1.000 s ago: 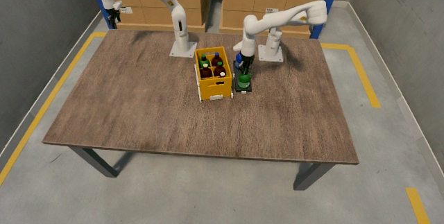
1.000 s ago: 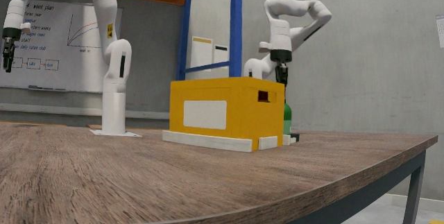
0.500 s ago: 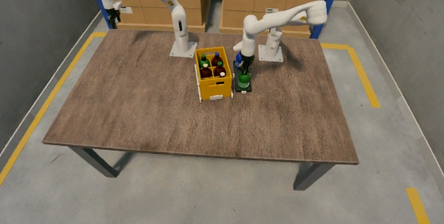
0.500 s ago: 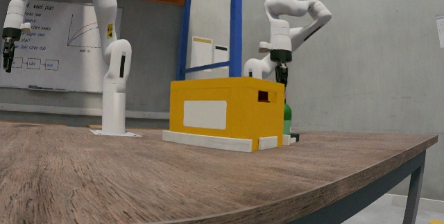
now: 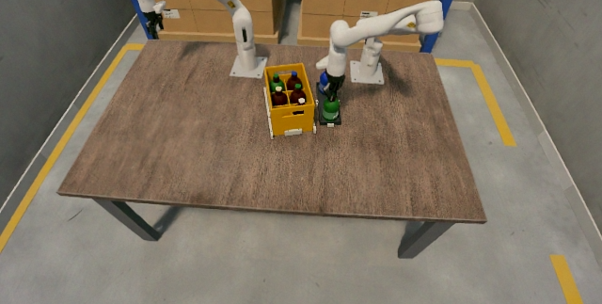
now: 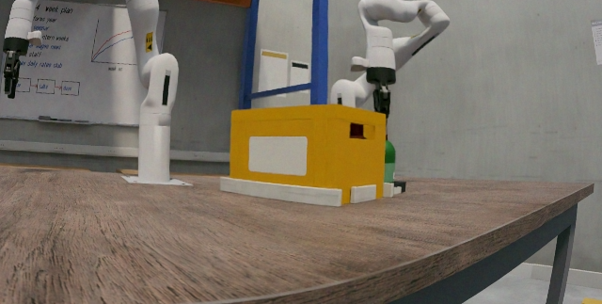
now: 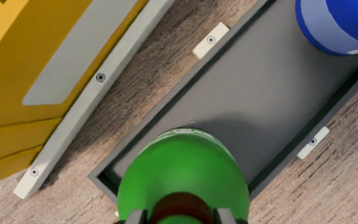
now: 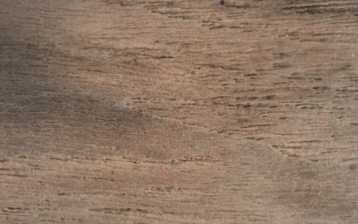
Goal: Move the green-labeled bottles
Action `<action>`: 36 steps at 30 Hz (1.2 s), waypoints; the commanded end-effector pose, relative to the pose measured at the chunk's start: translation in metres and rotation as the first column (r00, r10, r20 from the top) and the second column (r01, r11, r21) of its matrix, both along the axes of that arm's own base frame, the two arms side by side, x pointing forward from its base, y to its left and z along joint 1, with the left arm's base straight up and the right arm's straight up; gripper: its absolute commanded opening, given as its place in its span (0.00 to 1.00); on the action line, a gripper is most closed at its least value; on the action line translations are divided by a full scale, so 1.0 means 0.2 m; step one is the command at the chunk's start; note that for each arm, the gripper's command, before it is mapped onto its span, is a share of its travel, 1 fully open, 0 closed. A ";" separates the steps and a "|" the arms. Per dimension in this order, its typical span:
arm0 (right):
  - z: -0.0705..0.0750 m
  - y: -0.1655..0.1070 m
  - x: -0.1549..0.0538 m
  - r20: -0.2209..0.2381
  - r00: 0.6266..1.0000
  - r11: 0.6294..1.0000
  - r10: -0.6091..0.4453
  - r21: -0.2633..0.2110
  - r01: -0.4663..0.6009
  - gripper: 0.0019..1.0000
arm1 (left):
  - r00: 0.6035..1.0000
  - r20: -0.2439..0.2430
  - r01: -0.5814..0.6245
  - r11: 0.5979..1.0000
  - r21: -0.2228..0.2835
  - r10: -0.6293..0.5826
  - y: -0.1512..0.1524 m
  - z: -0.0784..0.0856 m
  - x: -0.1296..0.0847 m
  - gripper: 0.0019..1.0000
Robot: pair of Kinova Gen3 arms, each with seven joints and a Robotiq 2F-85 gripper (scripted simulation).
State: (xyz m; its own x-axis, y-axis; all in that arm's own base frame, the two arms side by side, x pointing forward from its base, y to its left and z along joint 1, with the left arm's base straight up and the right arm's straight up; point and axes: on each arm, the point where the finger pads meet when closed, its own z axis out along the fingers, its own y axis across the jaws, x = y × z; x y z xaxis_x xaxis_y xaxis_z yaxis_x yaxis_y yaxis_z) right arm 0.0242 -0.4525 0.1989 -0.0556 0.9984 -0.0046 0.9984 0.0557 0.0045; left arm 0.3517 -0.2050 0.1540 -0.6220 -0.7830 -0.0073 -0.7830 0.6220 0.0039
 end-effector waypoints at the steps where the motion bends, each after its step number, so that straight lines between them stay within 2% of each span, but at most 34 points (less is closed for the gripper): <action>1: 0.01 0.02 -0.01 -0.005 1.000 1.000 -0.007 0.004 0.007 1.00 | 1.000 0.004 -0.002 1.000 -0.005 0.002 -0.01 -0.01 0.01 0.36; 23: 0.01 0.02 -0.01 -0.005 1.000 1.000 -0.007 0.004 0.007 1.00 | 1.000 0.004 -0.008 1.000 -0.007 0.008 -0.01 0.06 0.01 0.36; 36: 0.01 0.02 -0.01 -0.005 1.000 1.000 -0.007 0.004 0.007 1.00 | 1.000 0.004 -0.007 1.000 -0.007 0.007 -0.02 0.14 0.01 0.36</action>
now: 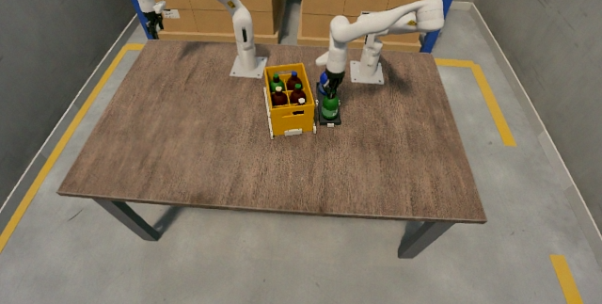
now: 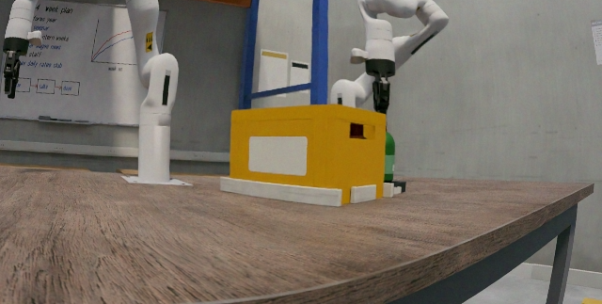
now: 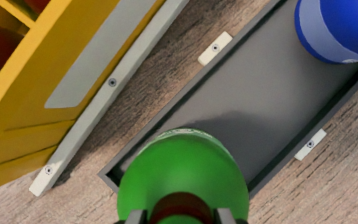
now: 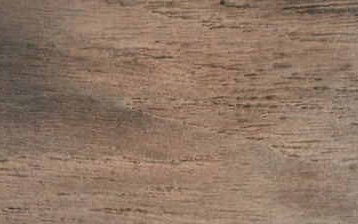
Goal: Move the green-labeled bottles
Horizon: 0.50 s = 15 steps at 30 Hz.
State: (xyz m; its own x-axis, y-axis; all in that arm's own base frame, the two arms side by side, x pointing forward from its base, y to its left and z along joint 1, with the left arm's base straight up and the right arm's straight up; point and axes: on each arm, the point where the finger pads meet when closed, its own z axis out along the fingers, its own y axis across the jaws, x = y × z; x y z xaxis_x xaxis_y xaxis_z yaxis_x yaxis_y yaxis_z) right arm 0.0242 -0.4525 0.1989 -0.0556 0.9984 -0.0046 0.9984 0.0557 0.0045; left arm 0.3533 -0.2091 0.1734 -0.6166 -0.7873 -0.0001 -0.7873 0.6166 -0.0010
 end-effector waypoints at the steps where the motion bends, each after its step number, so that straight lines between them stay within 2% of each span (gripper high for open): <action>1: 0.01 0.02 -0.01 -0.005 1.000 1.000 -0.007 0.004 0.007 1.00 | 1.000 0.005 0.000 1.000 0.002 0.000 0.00 0.04 0.00 0.36; 15: 0.01 0.02 -0.01 -0.005 1.000 1.000 -0.007 0.004 0.007 1.00 | 1.000 0.005 0.002 1.000 0.002 -0.002 0.00 0.09 0.00 0.36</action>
